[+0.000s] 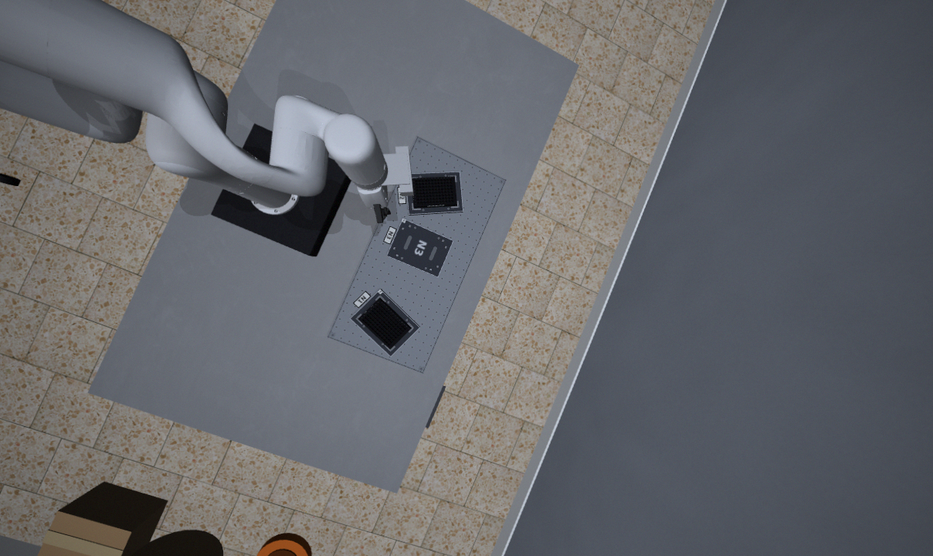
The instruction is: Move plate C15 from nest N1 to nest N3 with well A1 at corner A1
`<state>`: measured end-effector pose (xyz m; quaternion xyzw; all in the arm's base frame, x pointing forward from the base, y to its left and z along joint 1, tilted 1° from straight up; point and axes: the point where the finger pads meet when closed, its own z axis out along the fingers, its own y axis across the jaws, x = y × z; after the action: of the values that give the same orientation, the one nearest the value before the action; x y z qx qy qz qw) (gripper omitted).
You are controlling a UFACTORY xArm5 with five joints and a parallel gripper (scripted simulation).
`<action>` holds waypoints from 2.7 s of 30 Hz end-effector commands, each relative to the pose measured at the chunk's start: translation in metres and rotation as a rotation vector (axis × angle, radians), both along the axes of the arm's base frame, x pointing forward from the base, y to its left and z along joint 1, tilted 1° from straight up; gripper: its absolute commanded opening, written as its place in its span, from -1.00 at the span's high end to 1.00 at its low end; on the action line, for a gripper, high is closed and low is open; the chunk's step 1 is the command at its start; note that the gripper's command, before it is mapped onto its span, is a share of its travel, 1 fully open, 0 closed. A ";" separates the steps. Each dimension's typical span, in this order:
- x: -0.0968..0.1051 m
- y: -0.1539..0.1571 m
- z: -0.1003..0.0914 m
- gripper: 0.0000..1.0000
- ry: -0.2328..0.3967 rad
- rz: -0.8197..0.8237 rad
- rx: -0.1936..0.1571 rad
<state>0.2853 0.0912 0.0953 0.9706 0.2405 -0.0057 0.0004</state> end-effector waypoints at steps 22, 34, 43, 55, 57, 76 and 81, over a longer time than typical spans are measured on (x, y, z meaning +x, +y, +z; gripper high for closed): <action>0.002 0.003 0.001 -1.00 -0.001 -0.001 0.008; 0.002 0.003 0.001 -1.00 -0.001 -0.001 0.008; 0.003 -0.002 0.001 -1.00 -0.001 -0.034 0.008; 0.021 -0.049 0.000 -1.00 -0.001 -0.368 0.004; 0.024 -0.058 0.000 -1.00 -0.001 -0.434 0.003; 0.054 -0.138 0.000 -1.00 -0.001 -0.880 -0.003; 0.063 -0.162 -0.001 -1.00 -0.001 -0.880 -0.003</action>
<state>0.3397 -0.0527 0.0946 0.9810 -0.1937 -0.0061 0.0003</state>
